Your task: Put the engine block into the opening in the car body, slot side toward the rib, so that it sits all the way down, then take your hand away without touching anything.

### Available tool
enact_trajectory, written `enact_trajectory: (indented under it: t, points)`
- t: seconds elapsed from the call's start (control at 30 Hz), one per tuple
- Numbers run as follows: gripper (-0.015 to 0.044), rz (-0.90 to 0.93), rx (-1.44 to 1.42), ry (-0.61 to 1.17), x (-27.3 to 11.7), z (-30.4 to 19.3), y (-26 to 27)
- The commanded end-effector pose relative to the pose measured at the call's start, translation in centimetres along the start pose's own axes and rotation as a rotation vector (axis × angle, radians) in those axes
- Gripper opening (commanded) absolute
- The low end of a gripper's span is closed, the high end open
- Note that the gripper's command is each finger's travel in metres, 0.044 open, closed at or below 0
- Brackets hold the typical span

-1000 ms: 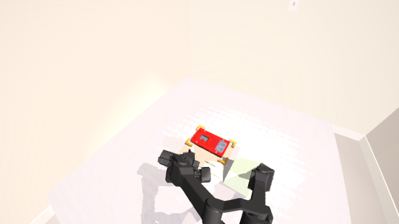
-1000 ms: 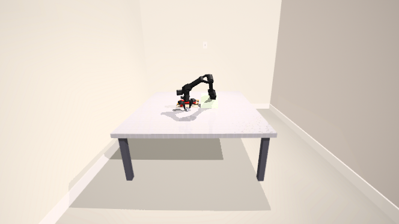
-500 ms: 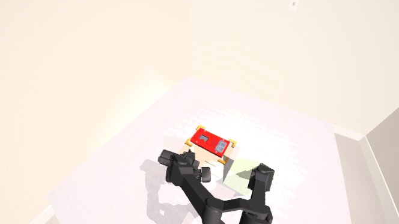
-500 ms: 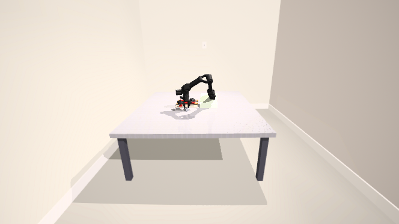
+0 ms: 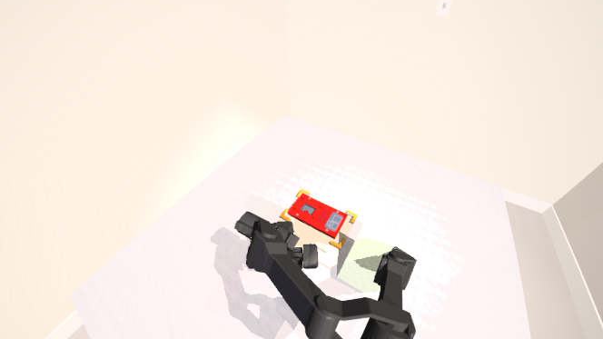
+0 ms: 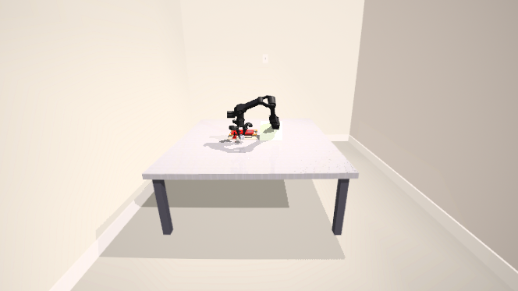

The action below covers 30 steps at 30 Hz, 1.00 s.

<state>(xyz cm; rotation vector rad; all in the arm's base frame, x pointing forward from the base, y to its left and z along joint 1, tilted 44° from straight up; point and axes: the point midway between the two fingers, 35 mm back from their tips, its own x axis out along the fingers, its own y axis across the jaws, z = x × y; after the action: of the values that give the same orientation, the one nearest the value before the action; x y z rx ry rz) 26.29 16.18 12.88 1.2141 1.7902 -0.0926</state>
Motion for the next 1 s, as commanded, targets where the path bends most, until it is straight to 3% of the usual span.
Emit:
enact_trajectory:
  t: [0.0, 0.7, 0.97]
  points:
    - [0.0000, 0.003, -0.006, 0.000, -1.3, 0.0, 0.1]
    - [0.0000, 0.007, -0.004, 0.008, -7.9, -0.5, -0.4]
    - [0.0000, 0.007, -0.054, 0.005, -7.9, 0.9, -0.4]
